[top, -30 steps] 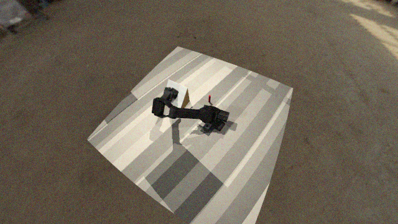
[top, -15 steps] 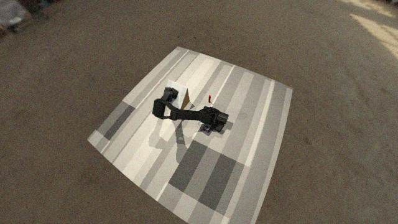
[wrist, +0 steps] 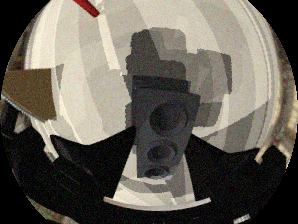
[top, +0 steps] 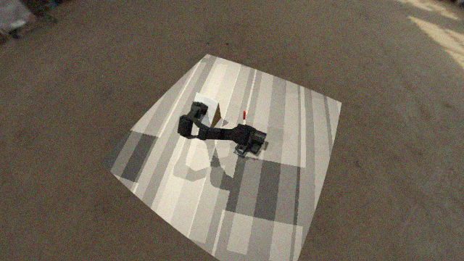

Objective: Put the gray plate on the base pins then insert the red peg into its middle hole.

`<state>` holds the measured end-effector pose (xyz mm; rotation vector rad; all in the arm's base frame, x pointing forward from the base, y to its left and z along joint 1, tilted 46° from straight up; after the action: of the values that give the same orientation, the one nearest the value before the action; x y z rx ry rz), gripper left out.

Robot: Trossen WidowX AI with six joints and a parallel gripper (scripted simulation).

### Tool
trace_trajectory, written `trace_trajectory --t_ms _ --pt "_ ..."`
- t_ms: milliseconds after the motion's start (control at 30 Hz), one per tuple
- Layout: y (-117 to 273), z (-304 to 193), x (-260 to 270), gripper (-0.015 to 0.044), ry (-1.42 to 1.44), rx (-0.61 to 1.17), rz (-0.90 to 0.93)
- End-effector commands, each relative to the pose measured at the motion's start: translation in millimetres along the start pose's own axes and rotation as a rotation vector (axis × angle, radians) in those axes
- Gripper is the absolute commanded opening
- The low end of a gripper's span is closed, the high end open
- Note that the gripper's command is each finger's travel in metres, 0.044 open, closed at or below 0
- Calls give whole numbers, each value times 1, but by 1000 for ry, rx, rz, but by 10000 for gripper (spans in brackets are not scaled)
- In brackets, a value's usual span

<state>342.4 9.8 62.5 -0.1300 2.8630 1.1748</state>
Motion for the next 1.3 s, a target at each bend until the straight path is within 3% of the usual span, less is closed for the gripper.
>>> trace_trajectory --t_ms 0,100,267,500,767,1267 --pt "1 0 0 368 -3 0 -1" --pt "1 0 0 440 -3 0 -1" --pt "11 1 -2 440 -2 -3 -1" --pt "115 1 -1 440 4 -1 2" --pt "118 5 -2 440 -10 -1 1" --pt "123 105 43 440 -1174 -30 20"
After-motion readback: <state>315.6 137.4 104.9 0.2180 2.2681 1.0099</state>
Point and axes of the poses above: the point midway between the two fingers, 35 mm back from their tips, its own y axis back along the fingers, its own x axis across the jaws, z = x × y, the point moved 7 cm from there along y, back along the fingers
